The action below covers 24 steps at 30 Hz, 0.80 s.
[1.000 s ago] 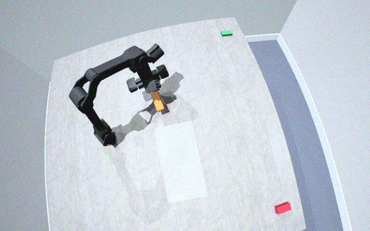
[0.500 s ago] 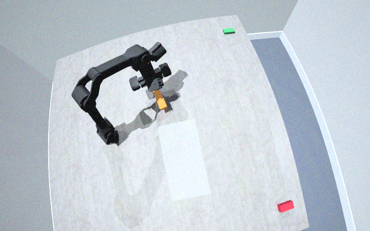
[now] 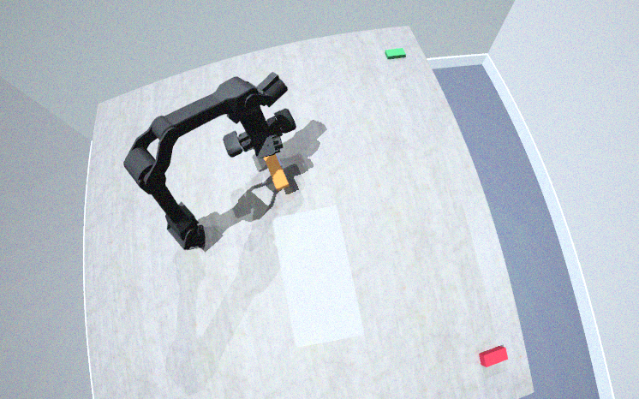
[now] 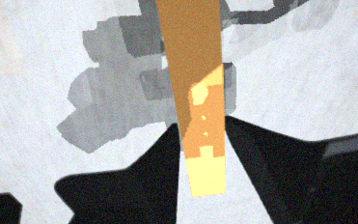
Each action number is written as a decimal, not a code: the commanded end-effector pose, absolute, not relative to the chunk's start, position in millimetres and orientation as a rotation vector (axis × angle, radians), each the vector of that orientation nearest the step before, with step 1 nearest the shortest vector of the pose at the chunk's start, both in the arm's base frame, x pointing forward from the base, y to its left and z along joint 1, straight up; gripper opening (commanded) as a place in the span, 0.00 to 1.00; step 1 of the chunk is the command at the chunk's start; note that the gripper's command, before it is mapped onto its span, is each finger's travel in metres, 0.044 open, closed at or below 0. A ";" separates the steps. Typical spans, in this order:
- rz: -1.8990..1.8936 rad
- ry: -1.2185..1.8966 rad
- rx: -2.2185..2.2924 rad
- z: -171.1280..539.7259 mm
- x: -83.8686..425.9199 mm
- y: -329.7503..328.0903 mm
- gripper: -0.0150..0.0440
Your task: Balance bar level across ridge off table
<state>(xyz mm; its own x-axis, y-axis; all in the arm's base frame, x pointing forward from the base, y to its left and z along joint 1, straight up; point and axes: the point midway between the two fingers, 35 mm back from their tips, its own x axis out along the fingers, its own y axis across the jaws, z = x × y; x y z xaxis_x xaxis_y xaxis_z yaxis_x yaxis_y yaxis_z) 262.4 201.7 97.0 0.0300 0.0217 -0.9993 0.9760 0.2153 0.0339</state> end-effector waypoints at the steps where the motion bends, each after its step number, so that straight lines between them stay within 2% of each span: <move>1: -1.017 1.294 1.075 96.8 262.4 201.7 0.57; 2: -1.017 1.294 1.075 96.8 262.4 201.7 0.57; 12: -1.017 1.294 1.075 96.8 262.4 201.7 1.00; 16: -1.017 1.294 1.075 105.1 263.4 202.4 1.00; 24: -1.016 1.294 1.076 194.9 260.2 200.0 1.00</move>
